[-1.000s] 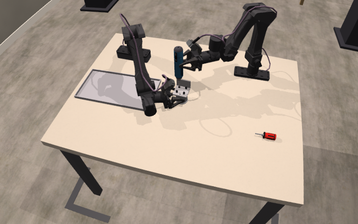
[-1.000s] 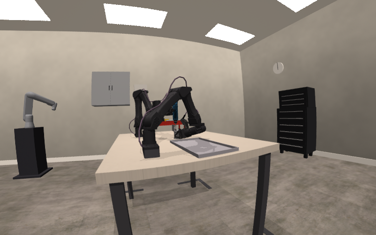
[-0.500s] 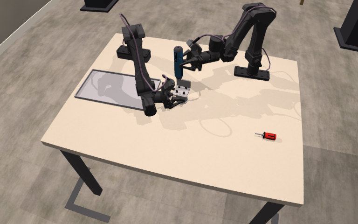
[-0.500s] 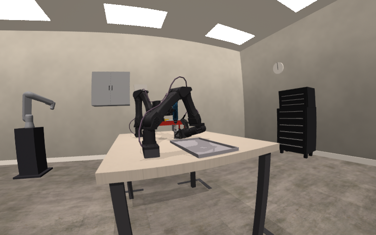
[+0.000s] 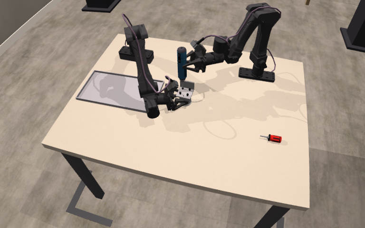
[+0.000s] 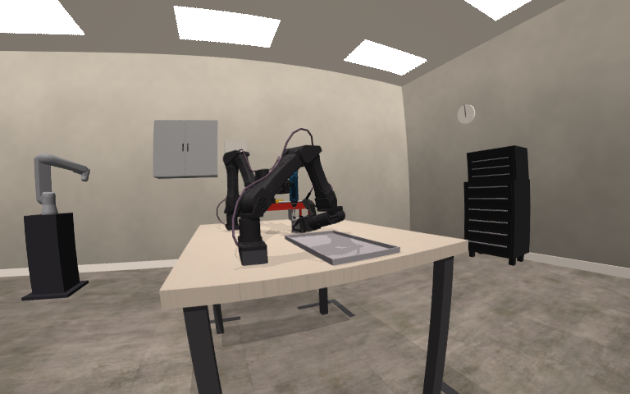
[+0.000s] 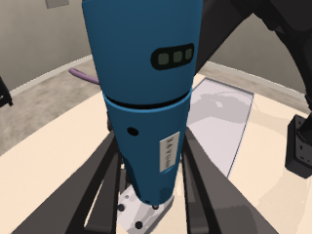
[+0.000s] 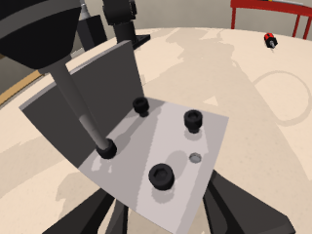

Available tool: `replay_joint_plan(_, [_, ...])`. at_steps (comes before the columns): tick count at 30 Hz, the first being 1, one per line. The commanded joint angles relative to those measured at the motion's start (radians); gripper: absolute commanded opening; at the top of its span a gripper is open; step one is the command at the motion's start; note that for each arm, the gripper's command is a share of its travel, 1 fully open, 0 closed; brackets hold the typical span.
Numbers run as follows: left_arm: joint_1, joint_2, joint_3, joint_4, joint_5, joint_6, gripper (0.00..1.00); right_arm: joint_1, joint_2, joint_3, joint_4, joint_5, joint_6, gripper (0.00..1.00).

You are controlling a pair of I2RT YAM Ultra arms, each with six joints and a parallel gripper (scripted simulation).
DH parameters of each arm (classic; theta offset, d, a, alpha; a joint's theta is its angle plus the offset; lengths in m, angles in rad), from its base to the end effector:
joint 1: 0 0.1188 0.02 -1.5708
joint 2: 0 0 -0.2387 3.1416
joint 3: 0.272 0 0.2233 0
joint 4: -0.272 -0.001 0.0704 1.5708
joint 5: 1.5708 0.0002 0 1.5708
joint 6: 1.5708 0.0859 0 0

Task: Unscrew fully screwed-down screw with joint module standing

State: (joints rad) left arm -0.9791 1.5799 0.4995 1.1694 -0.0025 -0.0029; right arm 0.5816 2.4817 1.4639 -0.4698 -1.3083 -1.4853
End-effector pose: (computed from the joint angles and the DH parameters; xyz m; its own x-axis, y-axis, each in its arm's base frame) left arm 0.1862 -0.2750 0.2097 0.0472 -0.0754 -0.9960 0.8288 0.5596 -0.0031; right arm 0.2715 0.2790 0.0212 0.1377 -0.2189 -0.9660 -0.8476 -0.5307 -0.0006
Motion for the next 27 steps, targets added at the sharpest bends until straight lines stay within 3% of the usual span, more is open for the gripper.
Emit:
replay_joint_plan(1, [-0.004,0.009,-0.013,0.051,-0.003,-0.008,0.42,0.008,-0.002,0.028,-0.013,-0.03,-0.008,0.59])
replay_joint_plan(27, [-0.005,0.036,-0.005,0.135,-0.003,-0.007,0.42,0.008,-0.002,0.028,-0.013,-0.03,-0.008,0.59])
